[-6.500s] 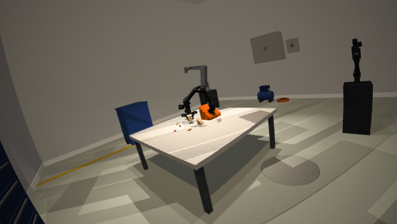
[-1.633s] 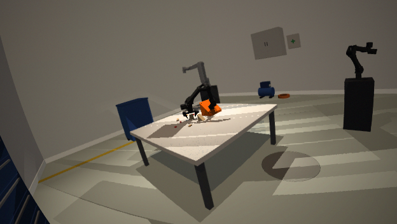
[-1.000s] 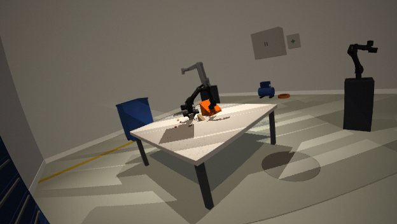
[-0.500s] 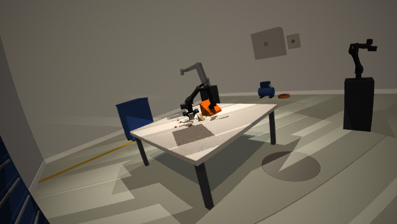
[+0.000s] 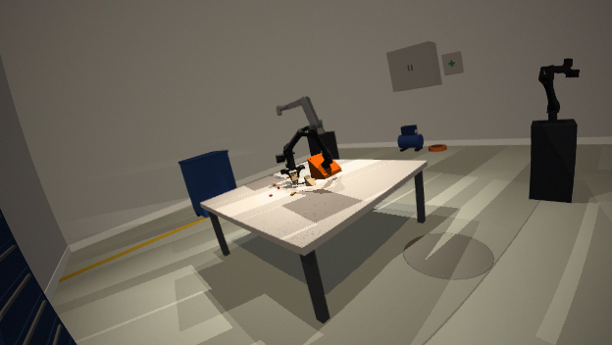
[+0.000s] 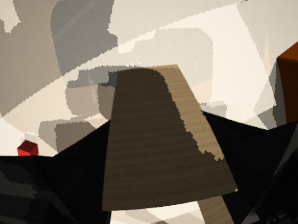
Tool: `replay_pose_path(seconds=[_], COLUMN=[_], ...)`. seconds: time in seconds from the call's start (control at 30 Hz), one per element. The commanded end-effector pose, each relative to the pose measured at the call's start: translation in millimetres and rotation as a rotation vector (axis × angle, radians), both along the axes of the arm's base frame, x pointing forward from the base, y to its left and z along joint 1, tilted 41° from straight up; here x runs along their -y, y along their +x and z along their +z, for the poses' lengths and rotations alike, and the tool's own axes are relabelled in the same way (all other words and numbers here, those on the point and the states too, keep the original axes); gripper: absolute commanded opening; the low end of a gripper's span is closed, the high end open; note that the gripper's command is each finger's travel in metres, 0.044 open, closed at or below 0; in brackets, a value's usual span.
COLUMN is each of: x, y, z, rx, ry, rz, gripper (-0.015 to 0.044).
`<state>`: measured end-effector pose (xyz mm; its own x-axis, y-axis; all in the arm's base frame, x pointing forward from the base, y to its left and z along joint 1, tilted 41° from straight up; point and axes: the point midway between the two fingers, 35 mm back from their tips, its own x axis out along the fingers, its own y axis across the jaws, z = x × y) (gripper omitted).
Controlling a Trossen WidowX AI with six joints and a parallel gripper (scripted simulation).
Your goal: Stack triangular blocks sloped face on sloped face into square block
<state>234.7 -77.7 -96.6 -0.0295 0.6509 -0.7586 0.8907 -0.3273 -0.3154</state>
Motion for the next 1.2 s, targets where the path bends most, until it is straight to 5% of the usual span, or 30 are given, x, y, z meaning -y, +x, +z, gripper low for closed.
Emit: replay_pose_path(seconds=[0.0, 1.0, 1.17], x=[8, 48, 43], y=[-2, -28, -26], z=[-1, -29, -27], rx=[0.045, 0.264, 0.248], ry=[0.094, 0.733, 0.703], rz=[-0.037, -0.269, -0.254], gripper=[0.0, 0.0, 0.0131])
